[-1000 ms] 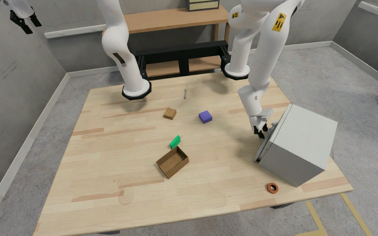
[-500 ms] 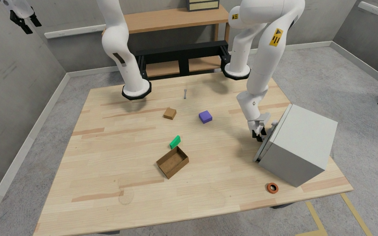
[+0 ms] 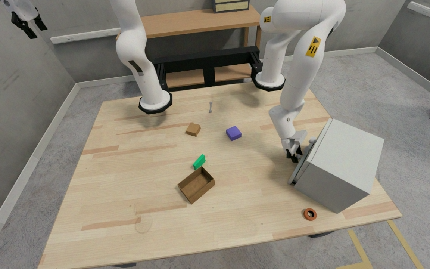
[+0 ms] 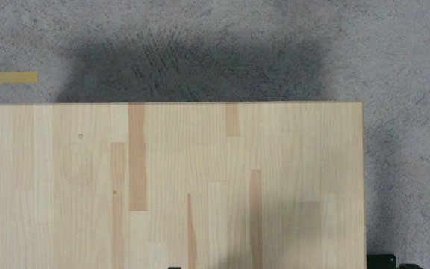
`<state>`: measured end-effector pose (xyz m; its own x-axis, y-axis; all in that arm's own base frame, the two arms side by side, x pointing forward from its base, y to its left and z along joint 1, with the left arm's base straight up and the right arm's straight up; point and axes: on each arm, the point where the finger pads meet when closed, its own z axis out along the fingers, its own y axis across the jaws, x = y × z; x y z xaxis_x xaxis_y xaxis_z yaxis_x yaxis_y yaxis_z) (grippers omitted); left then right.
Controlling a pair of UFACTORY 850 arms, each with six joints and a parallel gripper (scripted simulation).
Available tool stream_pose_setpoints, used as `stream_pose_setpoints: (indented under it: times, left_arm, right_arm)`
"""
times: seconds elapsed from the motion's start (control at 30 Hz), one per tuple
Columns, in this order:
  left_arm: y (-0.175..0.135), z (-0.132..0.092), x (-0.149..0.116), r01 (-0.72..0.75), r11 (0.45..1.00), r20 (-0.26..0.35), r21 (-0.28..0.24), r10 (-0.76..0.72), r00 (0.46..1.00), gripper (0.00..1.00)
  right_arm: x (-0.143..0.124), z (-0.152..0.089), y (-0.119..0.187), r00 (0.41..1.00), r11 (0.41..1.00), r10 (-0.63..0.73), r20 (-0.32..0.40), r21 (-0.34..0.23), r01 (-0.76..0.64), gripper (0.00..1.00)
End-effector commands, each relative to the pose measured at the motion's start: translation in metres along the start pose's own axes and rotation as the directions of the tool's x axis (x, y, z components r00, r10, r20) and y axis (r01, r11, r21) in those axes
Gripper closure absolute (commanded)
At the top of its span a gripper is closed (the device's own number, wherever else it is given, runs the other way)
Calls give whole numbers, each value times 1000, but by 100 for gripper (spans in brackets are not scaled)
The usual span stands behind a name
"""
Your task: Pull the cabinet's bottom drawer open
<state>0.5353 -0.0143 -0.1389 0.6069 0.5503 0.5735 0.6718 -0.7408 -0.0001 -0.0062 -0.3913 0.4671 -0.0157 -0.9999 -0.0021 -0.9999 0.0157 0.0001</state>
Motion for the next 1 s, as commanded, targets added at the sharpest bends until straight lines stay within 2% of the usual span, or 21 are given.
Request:
stream_pose_setpoints:
  times: [0.0, 0.67, 0.7, 0.97]
  left_arm:
    - [1, 0, 1, 1, 1000, -1, -1, -1, 1000, 40]
    - [1, 0, 1, 1, 1000, -1, -1, -1, 1000, 40]
    - [1, 0, 1, 1, 1000, -1, -1, -1, 1000, 100]
    - [1, 0, 1, 1, 1000, -1, -1, -1, 1000, 100]
  right_arm:
    - [0, -1, 0, 1000, 1000, 0, -2, 0, 0, 0]
    - [0, -1, 0, 1000, 1000, 0, -2, 0, 0, 0]
    - [0, -1, 0, 1000, 1000, 0, -2, 0, 0, 0]
    - [0, -1, 0, 1000, 1000, 0, -2, 0, 0, 0]
